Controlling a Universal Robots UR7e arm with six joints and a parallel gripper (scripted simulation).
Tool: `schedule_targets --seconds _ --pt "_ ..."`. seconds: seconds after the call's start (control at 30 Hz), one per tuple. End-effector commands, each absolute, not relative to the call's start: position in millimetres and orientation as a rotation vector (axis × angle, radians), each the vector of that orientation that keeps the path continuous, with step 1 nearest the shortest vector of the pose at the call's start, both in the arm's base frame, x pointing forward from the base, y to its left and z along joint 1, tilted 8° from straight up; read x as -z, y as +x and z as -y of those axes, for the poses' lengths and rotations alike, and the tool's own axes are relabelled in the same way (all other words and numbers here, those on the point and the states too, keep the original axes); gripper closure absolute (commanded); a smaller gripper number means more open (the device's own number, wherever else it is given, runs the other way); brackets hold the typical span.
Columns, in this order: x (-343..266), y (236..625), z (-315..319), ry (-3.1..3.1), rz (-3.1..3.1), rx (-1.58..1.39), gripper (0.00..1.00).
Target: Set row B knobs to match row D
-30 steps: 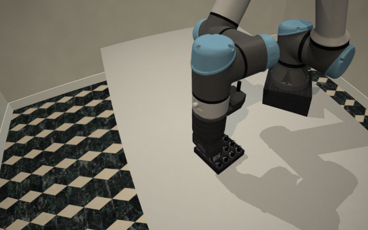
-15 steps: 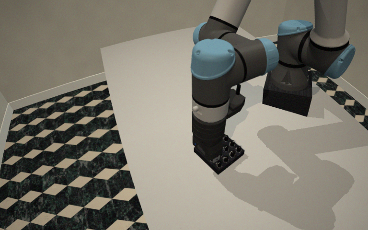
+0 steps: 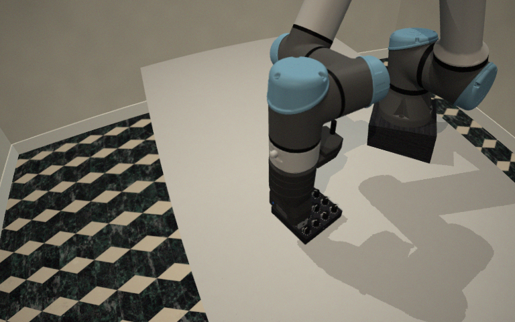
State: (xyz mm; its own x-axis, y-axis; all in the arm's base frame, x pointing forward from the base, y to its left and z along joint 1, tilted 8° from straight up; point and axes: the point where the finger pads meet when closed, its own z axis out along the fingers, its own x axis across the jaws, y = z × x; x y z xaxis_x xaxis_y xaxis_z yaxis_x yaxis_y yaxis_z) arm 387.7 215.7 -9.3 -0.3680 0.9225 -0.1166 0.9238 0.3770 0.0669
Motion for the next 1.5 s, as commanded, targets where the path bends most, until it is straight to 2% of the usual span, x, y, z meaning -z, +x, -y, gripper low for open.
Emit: schedule_targets --seconds 0.0,0.87,0.9,1.47 --pt "8.8 388.0 -215.9 1.682 -2.492 0.013 0.54" --pt "8.8 388.0 -215.9 1.682 -2.492 0.013 0.54" --pt "8.8 388.0 -215.9 1.682 -2.492 0.013 0.7" --pt "8.8 388.0 -215.9 1.682 -2.492 0.013 0.7"
